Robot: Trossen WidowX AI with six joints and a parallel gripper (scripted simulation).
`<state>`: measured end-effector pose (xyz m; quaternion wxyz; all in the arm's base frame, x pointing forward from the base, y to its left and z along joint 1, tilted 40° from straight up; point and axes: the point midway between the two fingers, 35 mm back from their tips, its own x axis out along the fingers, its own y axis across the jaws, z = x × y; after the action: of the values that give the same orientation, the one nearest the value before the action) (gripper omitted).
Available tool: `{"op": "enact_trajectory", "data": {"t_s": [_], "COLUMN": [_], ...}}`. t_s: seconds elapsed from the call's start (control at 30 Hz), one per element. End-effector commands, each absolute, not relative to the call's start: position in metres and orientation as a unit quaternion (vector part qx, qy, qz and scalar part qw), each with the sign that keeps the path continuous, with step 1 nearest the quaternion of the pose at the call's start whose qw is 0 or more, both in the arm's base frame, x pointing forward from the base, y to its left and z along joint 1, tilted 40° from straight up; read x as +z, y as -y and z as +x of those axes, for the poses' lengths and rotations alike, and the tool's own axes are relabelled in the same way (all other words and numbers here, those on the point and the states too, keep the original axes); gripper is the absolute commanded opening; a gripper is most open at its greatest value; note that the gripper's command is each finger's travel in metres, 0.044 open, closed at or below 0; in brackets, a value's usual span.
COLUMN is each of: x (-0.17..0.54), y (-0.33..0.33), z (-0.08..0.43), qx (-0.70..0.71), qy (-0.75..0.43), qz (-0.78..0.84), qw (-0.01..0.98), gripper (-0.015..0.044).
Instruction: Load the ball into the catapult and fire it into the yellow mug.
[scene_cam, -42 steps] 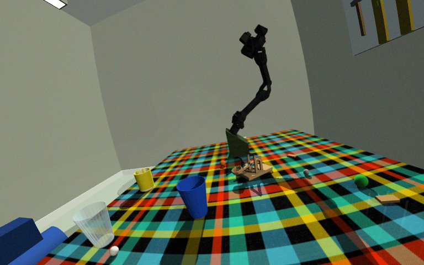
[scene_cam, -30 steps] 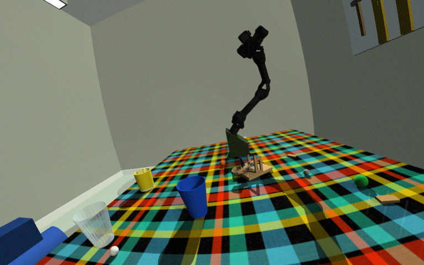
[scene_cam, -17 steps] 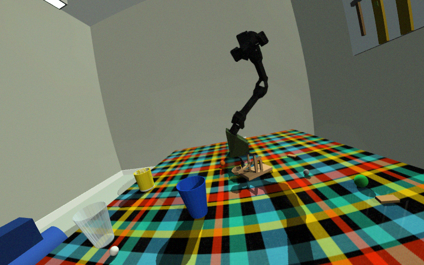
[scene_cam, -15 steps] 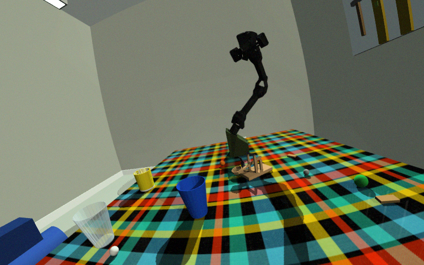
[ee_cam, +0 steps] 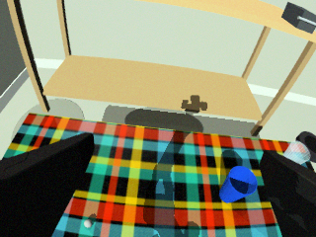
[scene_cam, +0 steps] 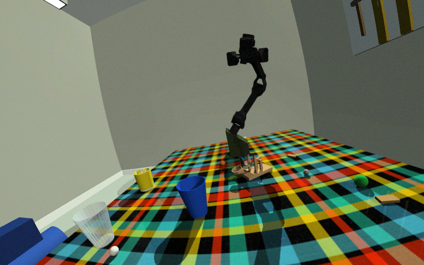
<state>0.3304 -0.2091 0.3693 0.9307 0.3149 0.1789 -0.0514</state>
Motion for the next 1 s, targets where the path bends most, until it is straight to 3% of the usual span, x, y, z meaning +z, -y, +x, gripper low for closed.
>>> {"op": "enact_trajectory", "data": {"t_s": [0.0,0.97], "x": [0.348,0.221], "y": [0.202,0.12], "z": [0.34,0.379], "qx": [-0.029,0.234], "qy": [-0.21,-0.326], "qz": [0.271,-0.086], "qw": [0.939,0.912], "gripper": [0.044,0.044]}}
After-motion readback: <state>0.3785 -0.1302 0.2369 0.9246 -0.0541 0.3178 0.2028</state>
